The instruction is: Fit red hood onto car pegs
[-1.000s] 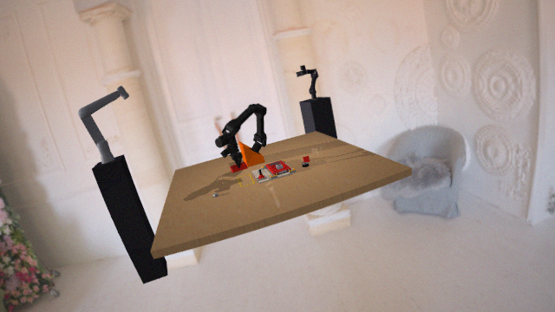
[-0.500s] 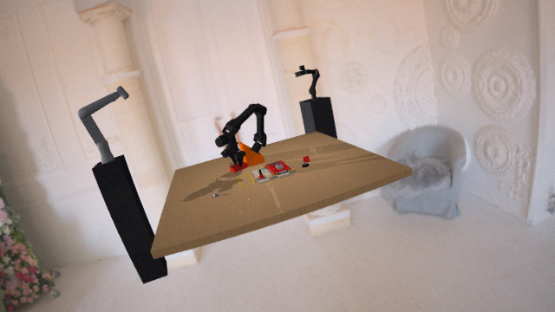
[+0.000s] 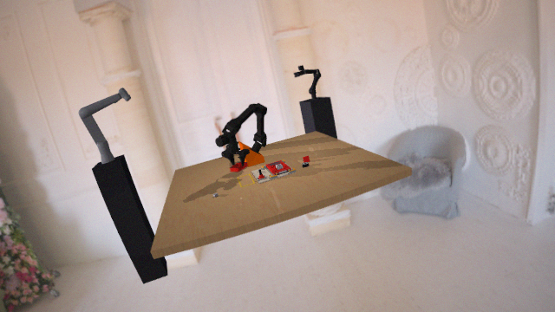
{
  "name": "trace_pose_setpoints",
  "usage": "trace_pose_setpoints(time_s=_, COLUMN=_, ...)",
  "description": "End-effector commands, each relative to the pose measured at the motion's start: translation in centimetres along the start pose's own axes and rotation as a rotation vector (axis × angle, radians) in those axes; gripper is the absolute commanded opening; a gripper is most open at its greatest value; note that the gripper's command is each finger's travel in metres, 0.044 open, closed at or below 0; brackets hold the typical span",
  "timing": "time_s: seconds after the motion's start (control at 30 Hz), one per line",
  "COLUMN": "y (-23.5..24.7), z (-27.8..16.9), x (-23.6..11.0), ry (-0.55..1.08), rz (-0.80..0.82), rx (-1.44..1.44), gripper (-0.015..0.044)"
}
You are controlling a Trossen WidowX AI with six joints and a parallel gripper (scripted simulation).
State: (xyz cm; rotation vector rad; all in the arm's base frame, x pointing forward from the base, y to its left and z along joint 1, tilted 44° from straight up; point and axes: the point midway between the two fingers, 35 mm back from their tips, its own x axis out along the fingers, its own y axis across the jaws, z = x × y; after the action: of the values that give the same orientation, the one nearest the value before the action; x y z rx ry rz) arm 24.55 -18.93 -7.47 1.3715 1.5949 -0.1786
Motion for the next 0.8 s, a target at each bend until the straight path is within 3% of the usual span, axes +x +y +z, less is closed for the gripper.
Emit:
trace_pose_setpoints(time_s=0.0, y=0.09, z=0.01, x=-0.10, ry=-0.006, rz=-0.001, rx=-0.128, gripper=0.0000)
trace_pose_setpoints(time_s=0.77, y=0.26, z=-0.12, x=-0.24, ry=-0.013, rz=-0.009, rx=-0.788, gripper=0.0000)
